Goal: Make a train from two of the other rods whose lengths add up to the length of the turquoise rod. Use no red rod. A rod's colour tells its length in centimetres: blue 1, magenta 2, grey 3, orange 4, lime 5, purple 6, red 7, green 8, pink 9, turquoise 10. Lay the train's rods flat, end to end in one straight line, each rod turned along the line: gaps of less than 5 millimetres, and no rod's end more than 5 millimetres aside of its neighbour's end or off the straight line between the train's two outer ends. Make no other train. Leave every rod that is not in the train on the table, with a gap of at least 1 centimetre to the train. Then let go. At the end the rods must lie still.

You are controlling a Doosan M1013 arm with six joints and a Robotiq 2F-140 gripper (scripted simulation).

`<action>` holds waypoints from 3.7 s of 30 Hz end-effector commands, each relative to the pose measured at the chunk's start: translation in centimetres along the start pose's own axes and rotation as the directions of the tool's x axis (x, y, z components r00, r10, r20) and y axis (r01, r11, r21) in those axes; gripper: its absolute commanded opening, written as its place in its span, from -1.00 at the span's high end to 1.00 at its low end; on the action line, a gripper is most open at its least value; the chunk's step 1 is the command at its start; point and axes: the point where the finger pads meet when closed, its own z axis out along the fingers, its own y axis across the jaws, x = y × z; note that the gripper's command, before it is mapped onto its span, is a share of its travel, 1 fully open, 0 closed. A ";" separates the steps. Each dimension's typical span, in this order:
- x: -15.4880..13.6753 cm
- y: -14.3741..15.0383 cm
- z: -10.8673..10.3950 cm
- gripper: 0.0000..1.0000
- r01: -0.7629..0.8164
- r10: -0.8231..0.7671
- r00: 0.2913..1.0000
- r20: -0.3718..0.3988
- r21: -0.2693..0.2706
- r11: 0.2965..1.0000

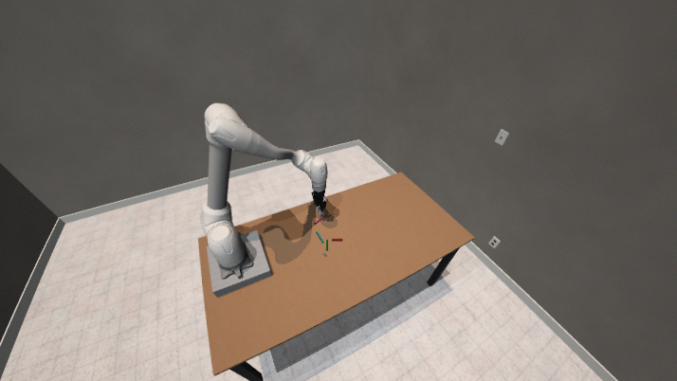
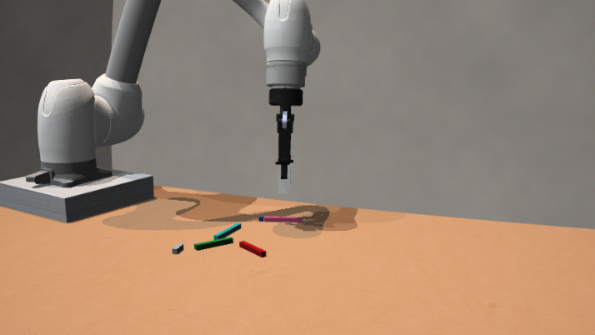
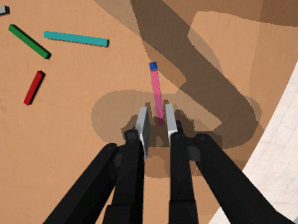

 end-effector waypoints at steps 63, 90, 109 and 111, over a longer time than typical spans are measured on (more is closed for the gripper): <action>0.0 0.0 -9.7 -1.00 0.000 0.000 1.000 0.000 0.000 1.000; 0.0 0.0 -9.7 -1.00 0.000 0.000 1.000 0.000 0.000 1.000; 0.0 0.0 -9.7 -1.00 0.000 0.000 1.000 0.000 0.000 1.000; 0.0 0.0 -9.7 -1.00 0.000 0.000 1.000 0.000 0.000 1.000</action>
